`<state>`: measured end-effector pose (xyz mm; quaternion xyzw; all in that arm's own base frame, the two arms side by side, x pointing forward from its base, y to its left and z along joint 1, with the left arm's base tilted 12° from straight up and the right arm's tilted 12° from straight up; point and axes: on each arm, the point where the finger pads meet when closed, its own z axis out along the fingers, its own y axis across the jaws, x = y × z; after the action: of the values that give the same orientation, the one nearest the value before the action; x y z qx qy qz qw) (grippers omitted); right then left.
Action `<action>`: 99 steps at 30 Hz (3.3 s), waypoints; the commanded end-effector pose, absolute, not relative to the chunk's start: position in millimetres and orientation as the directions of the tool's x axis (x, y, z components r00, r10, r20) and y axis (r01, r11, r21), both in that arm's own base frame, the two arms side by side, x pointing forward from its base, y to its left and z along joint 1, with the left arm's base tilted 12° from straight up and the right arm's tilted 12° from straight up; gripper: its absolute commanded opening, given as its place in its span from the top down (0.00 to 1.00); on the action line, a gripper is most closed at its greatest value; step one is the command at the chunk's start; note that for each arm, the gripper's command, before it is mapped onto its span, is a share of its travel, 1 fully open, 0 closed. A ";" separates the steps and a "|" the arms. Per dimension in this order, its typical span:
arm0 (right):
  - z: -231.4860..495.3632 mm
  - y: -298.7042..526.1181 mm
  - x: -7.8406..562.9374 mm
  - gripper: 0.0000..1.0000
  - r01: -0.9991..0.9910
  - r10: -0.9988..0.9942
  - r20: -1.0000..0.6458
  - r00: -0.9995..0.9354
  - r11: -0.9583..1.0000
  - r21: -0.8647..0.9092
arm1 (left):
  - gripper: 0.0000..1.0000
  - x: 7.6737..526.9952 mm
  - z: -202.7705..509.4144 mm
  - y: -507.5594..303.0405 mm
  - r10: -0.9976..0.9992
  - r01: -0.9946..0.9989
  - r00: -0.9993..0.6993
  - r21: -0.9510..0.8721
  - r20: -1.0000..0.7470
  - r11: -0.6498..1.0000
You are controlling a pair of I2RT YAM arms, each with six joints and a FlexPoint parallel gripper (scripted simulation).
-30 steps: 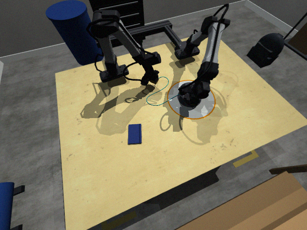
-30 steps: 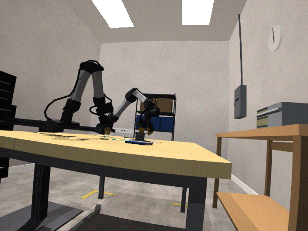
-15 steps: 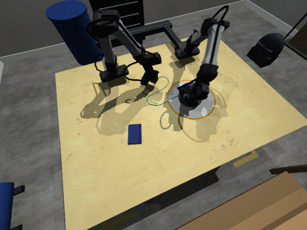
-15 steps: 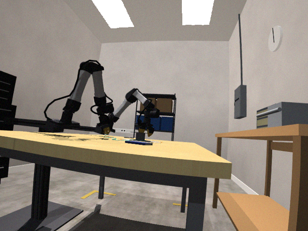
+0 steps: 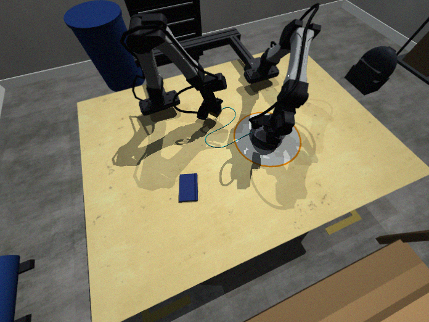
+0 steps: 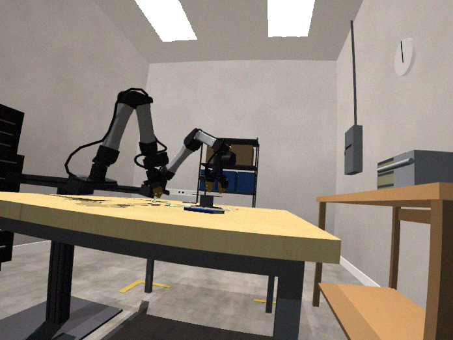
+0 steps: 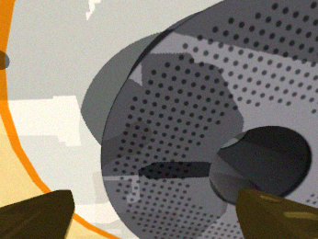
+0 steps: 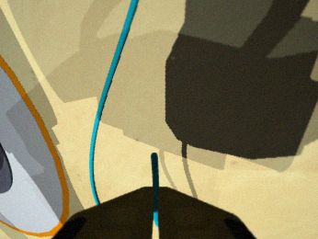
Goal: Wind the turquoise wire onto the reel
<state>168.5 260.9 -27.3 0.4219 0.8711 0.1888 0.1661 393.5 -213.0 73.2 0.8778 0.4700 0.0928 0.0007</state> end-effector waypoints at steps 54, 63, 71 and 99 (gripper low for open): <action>-15.3 269.0 171.8 1.00 0.667 0.803 -0.101 -0.587 0.551 0.501 | 0.18 302.5 65.8 -161.4 -0.854 -0.850 -0.503 -0.106 -0.135 0.517; -15.8 268.4 171.5 1.00 0.667 0.803 -0.101 -0.587 0.551 0.501 | 0.18 303.0 65.6 -163.0 -0.915 -0.907 -0.374 -0.149 -0.149 0.394; -16.1 267.9 171.3 1.00 0.667 0.803 -0.101 -0.588 0.551 0.501 | 0.18 303.2 51.1 -160.7 -0.915 -0.907 -0.374 -0.149 -0.149 0.394; -18.9 267.1 170.9 1.00 0.667 0.803 -0.101 -0.588 0.551 0.501 | 0.33 306.8 26.2 -155.9 -0.915 -0.907 -0.374 -0.149 -0.149 0.394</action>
<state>168.1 258.3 -28.2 0.4228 0.8711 0.1869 0.1657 302.9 -159.4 27.7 0.5478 -0.8309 0.0216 -0.0957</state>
